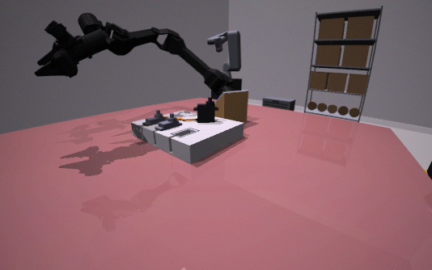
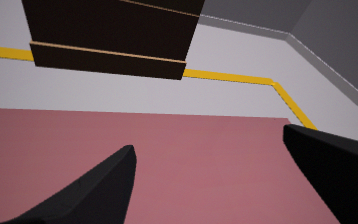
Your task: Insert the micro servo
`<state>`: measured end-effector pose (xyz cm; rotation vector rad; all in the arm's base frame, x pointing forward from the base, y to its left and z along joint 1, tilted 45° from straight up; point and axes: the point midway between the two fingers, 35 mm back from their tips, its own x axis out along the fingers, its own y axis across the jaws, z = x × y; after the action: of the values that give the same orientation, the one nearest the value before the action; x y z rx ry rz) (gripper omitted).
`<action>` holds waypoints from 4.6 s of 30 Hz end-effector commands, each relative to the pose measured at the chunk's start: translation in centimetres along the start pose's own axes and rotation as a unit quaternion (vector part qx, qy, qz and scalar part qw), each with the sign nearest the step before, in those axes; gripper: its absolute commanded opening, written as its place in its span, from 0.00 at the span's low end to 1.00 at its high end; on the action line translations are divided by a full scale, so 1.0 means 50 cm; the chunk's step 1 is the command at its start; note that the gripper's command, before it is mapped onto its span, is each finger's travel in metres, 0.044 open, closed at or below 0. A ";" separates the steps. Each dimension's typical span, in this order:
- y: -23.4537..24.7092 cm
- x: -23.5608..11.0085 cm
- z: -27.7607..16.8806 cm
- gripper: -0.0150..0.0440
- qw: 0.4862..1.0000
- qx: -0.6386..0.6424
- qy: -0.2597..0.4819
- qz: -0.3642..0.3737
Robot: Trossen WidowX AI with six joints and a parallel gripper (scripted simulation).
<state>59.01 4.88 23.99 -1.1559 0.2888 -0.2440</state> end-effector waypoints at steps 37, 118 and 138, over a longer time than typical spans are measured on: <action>0.459 -0.395 -0.091 1.00 0.854 0.312 0.319 0.268; 0.440 -0.690 -0.367 0.25 0.743 0.367 0.560 -0.014; 0.443 -0.682 -0.326 0.25 0.742 0.368 0.560 -0.014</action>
<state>21.83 10.30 1.22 -0.0887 1.1197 -0.9926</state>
